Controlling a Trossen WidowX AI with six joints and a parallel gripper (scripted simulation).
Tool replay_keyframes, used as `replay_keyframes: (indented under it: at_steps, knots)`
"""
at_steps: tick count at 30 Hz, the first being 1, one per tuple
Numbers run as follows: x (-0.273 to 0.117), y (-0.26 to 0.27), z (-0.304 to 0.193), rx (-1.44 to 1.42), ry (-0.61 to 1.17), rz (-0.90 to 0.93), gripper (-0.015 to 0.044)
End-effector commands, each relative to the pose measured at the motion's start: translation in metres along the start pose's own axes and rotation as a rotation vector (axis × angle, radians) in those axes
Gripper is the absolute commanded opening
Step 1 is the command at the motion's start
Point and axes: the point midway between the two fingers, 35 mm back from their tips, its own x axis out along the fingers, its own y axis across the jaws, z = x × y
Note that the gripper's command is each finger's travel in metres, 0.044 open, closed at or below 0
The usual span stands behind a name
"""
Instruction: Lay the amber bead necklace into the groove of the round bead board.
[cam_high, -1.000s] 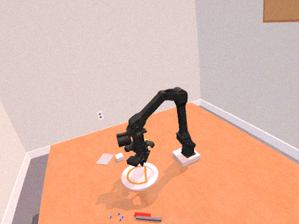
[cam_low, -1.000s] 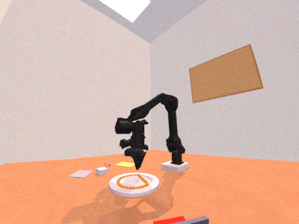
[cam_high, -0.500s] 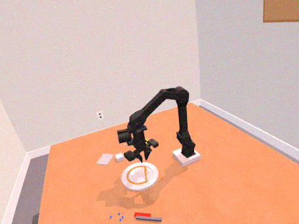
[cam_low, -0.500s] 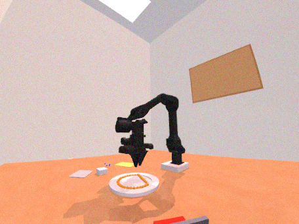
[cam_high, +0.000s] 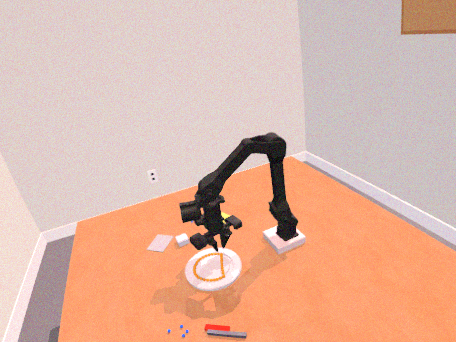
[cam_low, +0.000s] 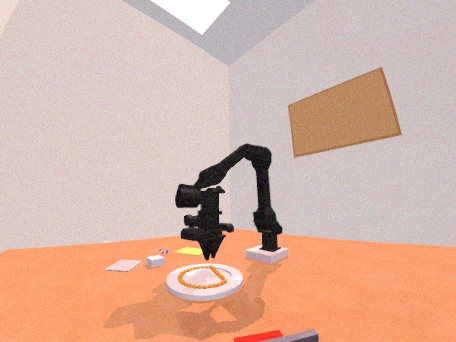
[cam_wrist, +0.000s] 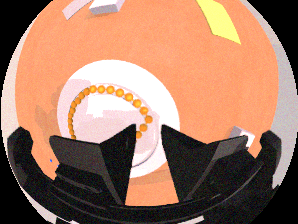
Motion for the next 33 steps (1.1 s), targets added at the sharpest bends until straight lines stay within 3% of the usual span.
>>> replay_keyframes:
  at_steps: [1,14,19,33]
  knots:
    - [0.007,0.0,0.0,0.003,0.001,-0.001,0.012]
    - [0.024,-0.001,0.0,0.009,0.001,-0.002,0.012]
    - [0.021,-0.001,-0.001,0.001,0.002,-0.005,0.0]
    - [0.021,-0.001,-0.001,0.001,0.002,-0.005,0.0]
